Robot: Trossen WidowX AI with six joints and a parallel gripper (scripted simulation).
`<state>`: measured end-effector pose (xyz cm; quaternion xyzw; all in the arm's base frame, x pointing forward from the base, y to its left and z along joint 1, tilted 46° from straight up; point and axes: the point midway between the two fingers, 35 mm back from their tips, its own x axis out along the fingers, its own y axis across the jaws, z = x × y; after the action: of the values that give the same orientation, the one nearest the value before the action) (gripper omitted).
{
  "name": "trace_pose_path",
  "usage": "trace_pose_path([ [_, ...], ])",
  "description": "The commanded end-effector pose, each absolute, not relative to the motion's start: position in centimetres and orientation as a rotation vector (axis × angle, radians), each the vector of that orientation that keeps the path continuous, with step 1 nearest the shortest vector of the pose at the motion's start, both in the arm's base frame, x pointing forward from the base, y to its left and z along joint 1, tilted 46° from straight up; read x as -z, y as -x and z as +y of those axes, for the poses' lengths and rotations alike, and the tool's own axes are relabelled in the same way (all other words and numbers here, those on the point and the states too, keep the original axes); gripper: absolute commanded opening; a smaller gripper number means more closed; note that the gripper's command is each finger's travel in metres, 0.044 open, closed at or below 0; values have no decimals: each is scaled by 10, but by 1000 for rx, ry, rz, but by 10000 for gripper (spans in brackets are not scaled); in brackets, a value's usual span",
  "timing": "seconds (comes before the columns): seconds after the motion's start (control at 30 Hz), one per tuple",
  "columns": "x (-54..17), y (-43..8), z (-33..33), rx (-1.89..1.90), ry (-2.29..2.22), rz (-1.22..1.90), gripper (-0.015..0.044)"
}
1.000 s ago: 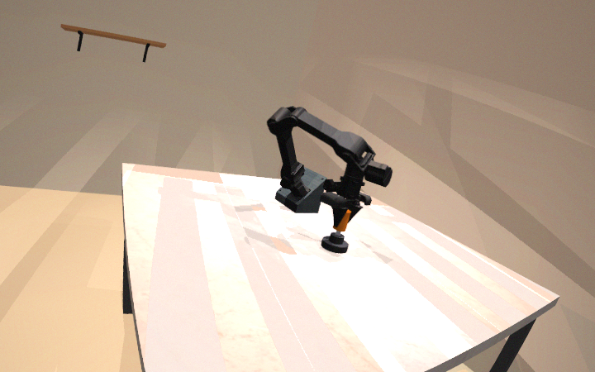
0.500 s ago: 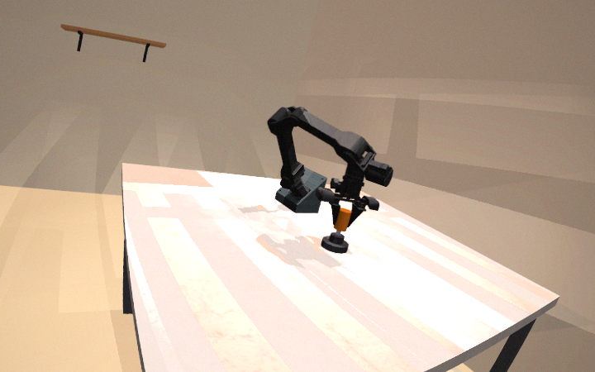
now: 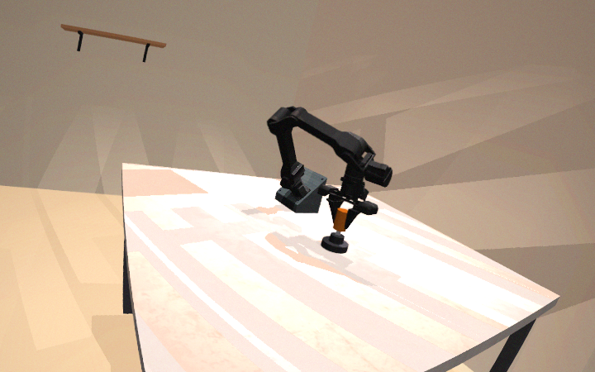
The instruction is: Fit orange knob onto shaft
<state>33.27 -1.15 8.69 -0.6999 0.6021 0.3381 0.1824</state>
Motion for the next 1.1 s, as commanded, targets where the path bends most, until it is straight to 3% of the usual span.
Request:
trace_pose_path([
  [0.0, -89, -333, -9, -613, 1749, 1724, 0],
  [0.17, -90, -335, -8, -404, 1594, 1721, 0],
  [1.07, -86, -334, -11, -404, 1594, 1721, 0],
])
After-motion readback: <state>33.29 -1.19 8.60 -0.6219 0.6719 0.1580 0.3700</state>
